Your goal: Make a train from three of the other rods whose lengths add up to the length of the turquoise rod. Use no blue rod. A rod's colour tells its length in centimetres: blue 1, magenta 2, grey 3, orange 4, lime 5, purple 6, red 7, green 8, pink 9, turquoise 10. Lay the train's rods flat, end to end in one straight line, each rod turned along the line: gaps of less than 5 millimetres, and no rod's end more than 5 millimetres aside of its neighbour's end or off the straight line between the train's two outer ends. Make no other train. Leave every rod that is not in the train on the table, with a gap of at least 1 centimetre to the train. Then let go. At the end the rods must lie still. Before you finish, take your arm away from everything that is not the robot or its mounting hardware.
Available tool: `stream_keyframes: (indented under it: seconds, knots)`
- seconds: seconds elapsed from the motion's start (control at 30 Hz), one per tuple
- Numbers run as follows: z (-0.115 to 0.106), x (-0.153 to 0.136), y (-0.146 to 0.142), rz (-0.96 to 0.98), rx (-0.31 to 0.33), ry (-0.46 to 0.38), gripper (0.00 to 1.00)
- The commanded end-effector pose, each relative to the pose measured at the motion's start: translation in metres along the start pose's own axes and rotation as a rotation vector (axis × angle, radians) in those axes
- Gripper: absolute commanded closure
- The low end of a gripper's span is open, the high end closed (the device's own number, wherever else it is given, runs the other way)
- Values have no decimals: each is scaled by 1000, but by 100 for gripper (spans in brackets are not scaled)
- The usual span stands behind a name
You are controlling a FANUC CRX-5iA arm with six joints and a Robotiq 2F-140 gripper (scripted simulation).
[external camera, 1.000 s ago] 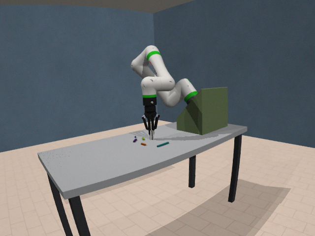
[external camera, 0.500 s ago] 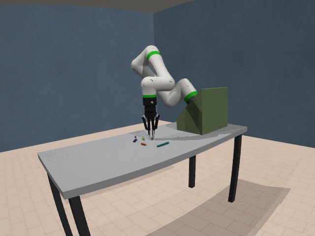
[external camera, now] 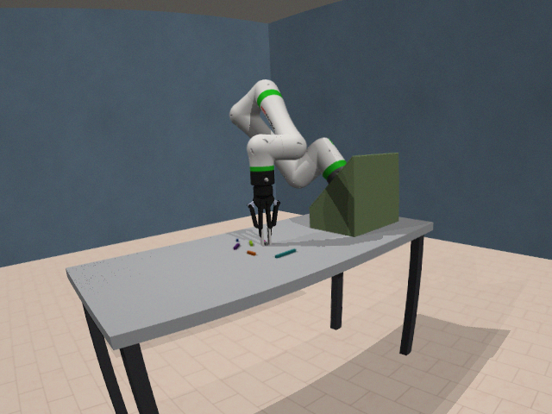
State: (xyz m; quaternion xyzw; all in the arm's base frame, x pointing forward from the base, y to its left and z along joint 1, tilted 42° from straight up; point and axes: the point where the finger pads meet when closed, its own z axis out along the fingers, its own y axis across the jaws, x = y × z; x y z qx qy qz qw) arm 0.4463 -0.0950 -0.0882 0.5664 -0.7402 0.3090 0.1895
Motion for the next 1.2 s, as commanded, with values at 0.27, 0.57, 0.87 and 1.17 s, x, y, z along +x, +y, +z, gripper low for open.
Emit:
stream_keyframes:
  seconds: [0.27, 0.57, 0.87, 1.17]
  knots:
    - [-21, 0, 0, 0, 0, 0, 85]
    - [-59, 0, 0, 0, 0, 0, 85]
    - [-89, 0, 0, 0, 0, 0, 85]
    - [-90, 0, 0, 0, 0, 0, 0]
